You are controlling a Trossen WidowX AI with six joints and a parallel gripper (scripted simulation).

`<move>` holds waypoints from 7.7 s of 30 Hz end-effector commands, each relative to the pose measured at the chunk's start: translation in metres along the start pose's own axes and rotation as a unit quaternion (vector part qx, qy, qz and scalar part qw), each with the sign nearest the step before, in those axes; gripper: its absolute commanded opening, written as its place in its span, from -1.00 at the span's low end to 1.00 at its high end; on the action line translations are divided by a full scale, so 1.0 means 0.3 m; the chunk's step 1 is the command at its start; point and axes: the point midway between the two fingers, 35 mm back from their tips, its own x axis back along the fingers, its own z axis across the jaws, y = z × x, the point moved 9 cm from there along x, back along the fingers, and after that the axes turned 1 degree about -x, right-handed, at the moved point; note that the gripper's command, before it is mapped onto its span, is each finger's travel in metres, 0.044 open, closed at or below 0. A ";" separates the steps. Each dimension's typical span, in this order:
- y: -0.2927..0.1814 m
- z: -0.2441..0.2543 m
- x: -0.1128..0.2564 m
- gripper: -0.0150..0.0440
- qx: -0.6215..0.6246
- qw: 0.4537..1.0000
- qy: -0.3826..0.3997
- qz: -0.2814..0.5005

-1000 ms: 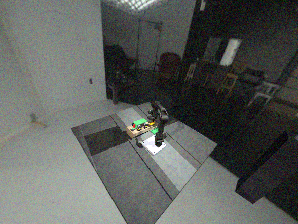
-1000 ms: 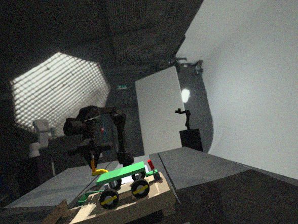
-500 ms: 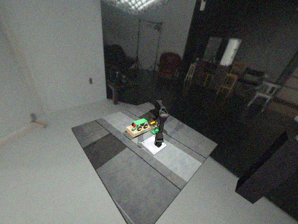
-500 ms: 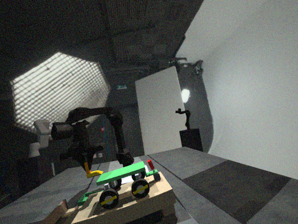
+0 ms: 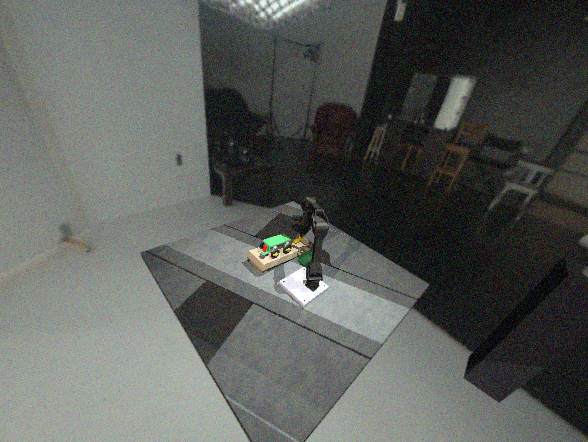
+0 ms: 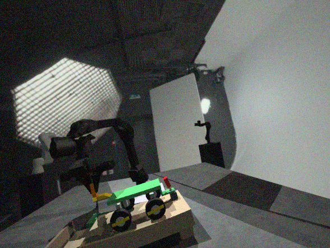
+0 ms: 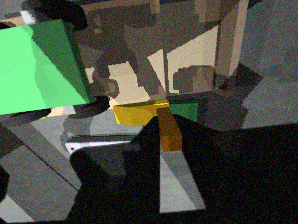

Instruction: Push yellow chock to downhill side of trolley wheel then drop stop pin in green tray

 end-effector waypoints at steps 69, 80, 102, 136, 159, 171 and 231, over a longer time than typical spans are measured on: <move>0.010 0.123 -0.210 -0.49 -0.002 1.000 0.004 -0.001; 0.011 0.126 -0.211 -0.49 -0.002 1.000 -0.001 0.000; 0.009 0.121 -0.141 0.15 -0.002 1.000 0.003 -0.001; 0.125 0.312 0.032 0.15 -0.251 0.966 0.037 -0.052; 0.138 0.672 0.056 0.15 -0.607 0.789 0.083 0.038; 0.115 0.787 0.065 0.15 -0.704 0.702 0.076 0.075; 0.116 0.835 -0.150 0.06 -0.702 0.704 0.078 0.075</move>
